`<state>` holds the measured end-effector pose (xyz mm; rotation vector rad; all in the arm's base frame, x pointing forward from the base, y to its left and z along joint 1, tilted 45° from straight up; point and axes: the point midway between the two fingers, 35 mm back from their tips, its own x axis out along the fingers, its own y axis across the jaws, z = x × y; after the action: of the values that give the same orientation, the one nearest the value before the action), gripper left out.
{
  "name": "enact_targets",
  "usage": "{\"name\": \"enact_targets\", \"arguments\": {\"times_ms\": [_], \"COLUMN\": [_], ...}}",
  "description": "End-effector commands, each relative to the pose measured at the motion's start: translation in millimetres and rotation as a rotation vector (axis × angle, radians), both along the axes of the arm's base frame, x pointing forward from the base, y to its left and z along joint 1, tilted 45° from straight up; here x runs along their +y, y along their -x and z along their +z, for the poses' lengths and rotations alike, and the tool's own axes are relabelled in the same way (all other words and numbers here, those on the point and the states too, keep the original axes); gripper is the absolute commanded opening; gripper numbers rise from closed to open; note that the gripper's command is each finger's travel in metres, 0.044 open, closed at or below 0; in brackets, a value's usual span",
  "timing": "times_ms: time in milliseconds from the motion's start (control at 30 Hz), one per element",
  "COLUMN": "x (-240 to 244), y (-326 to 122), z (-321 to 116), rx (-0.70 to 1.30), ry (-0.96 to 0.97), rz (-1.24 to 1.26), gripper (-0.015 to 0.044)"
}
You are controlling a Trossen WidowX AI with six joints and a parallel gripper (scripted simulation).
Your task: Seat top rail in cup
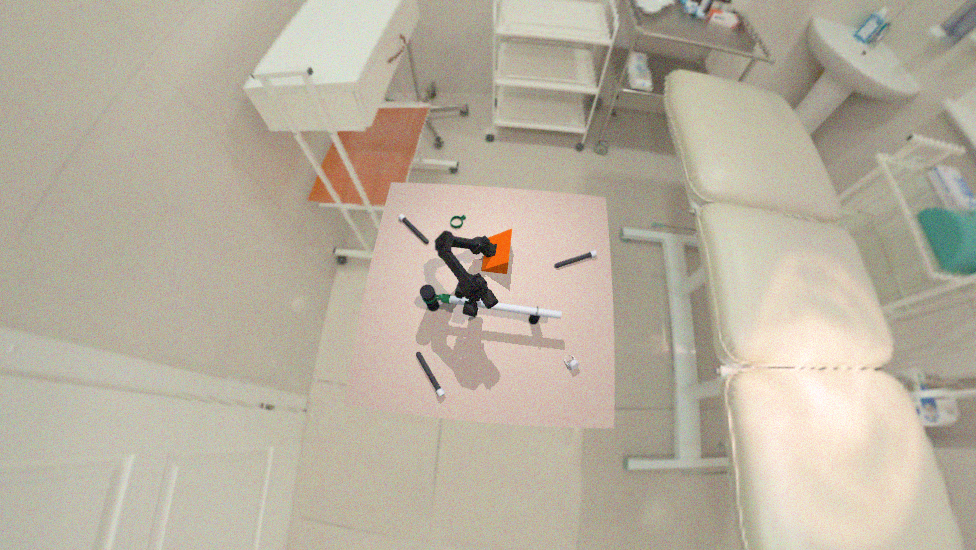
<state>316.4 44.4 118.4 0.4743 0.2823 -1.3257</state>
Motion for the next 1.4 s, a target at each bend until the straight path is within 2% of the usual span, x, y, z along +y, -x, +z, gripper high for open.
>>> {"name": "enact_targets", "arguments": {"times_ms": [0, 200, 367, 533, 667, 867, 1367], "x": [0.6, 5.6, 27.7, 52.5, 52.4, 84.2, 84.2], "y": [-0.2, -0.3, 0.3, 3.1, 3.3, 17.4, 17.4], "z": [0.4, 0.4, 0.3, 0.2, 0.6, 18.5, 18.5], "rx": [-0.003, -0.010, -0.041, -0.074, -0.070, -0.082, -0.082], "ry": [0.001, -0.005, -0.031, -0.059, -0.056, -0.121, -0.121], "rz": [0.003, 0.003, 0.005, 0.004, 0.017, 0.103, 0.103], "gripper": [0.0157, 0.0315, 0.0440, 0.0440, 0.0440, 0.0440, 0.0440]}}
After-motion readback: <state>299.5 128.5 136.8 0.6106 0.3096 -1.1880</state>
